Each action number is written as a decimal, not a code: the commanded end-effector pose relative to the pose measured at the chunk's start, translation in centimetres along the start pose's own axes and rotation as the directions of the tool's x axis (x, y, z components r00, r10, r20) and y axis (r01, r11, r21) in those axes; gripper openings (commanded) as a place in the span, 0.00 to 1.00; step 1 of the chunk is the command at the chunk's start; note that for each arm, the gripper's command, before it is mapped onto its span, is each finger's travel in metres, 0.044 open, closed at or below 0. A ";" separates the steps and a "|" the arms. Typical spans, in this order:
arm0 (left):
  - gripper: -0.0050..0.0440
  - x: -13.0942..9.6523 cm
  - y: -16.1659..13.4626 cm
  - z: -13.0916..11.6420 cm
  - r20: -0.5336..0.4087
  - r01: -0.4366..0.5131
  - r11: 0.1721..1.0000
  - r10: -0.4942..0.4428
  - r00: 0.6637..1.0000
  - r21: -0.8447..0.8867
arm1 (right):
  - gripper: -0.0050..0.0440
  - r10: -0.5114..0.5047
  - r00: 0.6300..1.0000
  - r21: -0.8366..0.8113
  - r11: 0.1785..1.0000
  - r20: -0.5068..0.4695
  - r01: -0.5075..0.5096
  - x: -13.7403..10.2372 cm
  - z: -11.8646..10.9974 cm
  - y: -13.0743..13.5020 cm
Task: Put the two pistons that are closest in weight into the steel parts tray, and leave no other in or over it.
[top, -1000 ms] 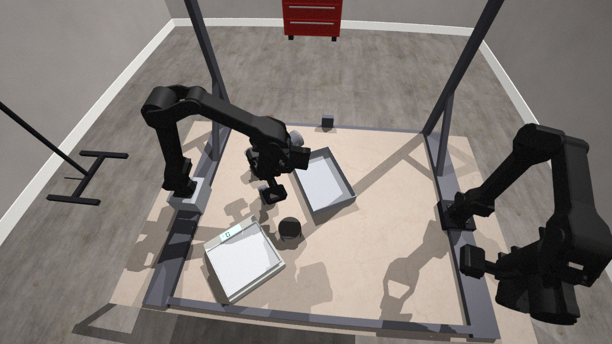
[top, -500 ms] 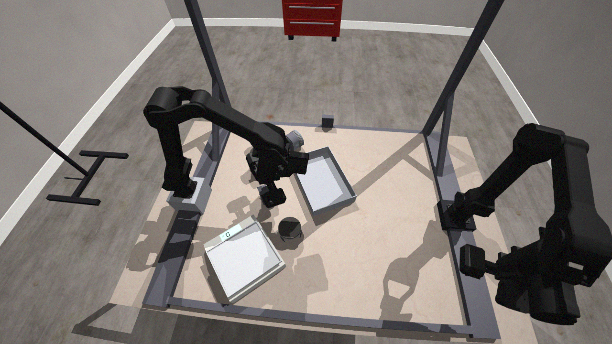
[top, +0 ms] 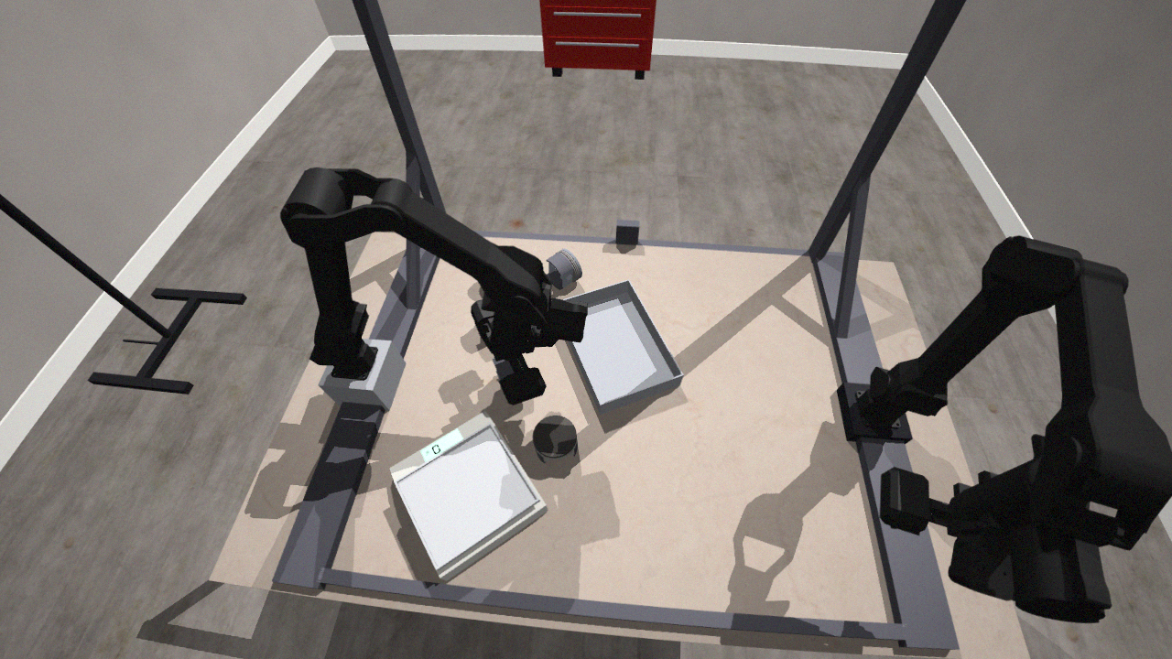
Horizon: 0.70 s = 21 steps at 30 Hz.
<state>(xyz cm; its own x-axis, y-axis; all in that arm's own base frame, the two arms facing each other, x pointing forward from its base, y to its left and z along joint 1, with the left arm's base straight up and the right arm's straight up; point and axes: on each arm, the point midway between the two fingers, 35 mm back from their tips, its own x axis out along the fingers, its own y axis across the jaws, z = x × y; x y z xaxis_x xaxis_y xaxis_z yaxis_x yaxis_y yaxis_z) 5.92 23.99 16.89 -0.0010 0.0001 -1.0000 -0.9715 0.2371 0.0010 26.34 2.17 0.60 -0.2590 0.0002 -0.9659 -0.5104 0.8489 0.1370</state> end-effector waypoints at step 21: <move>0.92 -0.5 0.0 0.4 0.018 0.001 1.000 -0.001 1.000 0.002 | 0.43 -0.016 0.999 -0.001 1.000 0.030 0.016 1.9 0.5 -0.2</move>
<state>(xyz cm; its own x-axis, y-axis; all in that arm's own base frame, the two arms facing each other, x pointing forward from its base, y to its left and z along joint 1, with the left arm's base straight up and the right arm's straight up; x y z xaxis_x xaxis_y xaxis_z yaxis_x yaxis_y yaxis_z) 5.92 23.99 16.89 -0.0010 0.0001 -1.0000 -0.9715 0.2371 0.0010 25.97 2.15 -1.65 -0.2469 0.0013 -0.9690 -0.5104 0.8499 0.1312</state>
